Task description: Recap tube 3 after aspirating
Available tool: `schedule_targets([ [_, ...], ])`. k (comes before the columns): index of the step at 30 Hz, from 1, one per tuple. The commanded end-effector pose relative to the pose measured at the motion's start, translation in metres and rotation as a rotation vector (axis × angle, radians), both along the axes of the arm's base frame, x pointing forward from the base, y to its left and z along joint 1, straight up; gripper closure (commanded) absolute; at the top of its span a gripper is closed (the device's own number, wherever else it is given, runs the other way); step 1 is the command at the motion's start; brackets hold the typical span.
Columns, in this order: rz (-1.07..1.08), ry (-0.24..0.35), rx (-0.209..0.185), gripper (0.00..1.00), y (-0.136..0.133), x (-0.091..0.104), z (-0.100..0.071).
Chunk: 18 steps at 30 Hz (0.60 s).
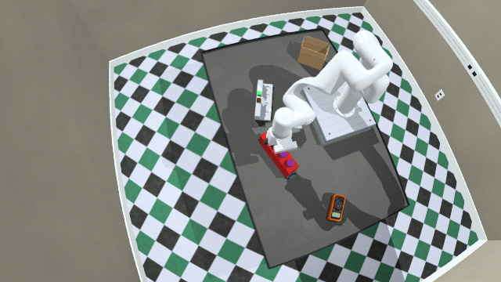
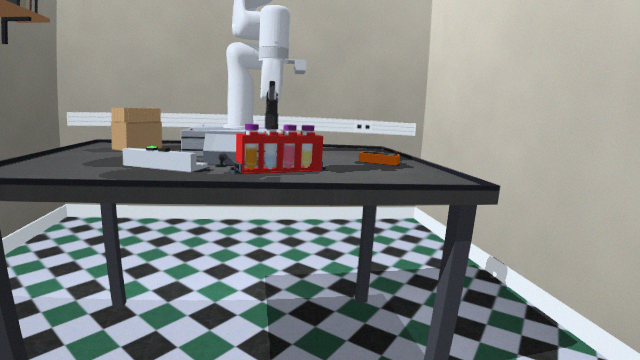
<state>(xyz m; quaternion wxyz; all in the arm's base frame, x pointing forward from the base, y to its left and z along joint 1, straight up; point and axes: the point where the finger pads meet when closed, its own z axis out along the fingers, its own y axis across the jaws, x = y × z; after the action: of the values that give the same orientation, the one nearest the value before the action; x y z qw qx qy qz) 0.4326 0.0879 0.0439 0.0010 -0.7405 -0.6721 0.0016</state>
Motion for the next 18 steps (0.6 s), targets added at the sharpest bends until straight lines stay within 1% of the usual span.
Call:
schedule_targets([
  [1, -0.023, -0.006, -0.006, 1.00, 0.0003, 0.0015, 0.0008],
  [2, -0.023, -0.006, -0.006, 0.54, 0.0003, 0.0015, 0.0008],
  [14, -0.023, -0.006, -0.006, 0.54, 0.0003, 0.0015, 0.0008],
  [18, 0.137, -0.005, -0.006, 0.54, 0.0003, 0.0015, 0.0018],
])
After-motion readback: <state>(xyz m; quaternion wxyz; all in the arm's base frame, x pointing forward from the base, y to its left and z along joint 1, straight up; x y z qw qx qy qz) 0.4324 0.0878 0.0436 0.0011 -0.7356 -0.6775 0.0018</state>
